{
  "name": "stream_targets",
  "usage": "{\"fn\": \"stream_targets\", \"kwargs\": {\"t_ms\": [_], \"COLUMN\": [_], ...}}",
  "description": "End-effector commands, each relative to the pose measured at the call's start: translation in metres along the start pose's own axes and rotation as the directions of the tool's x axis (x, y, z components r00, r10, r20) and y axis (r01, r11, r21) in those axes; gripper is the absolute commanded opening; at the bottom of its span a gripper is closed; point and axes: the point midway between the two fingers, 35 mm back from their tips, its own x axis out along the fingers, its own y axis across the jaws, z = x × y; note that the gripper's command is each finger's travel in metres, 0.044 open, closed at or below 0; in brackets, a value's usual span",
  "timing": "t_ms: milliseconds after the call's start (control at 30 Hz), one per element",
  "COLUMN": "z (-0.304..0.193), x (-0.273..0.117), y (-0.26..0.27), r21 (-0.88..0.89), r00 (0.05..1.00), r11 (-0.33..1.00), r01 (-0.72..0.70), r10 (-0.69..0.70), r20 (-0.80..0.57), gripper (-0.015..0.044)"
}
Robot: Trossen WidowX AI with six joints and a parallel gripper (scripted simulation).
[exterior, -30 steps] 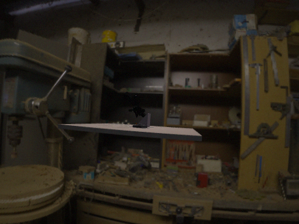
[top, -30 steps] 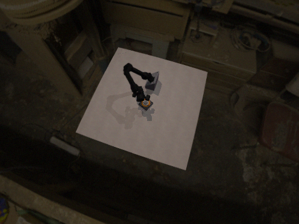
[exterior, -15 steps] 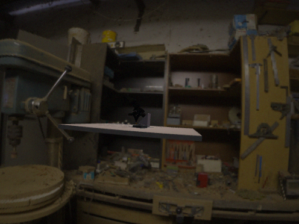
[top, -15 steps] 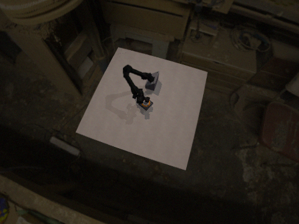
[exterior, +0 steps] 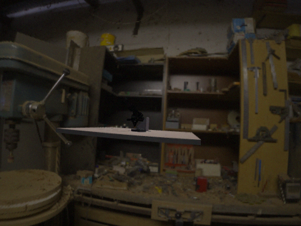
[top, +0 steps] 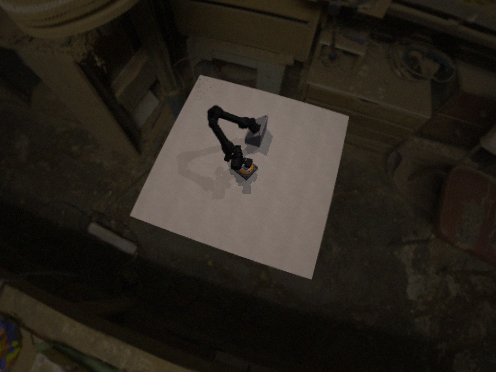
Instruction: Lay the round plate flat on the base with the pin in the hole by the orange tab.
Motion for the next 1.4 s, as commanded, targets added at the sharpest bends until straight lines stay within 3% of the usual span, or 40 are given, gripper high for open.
{"fn": "stream_targets", "kwargs": {"t_ms": [0, 1367], "z": [0.008, 0.038], "x": [0.0, -0.007], "y": [-0.001, 0.02], "r21": [0.001, 0.003], "r00": [1.0, 1.0], "r11": [1.0, 1.0], "r01": [0.005, 0.003], "r10": [-0.005, -0.003], "r20": [0.005, 0.006], "gripper": [0.0, 0.0]}}
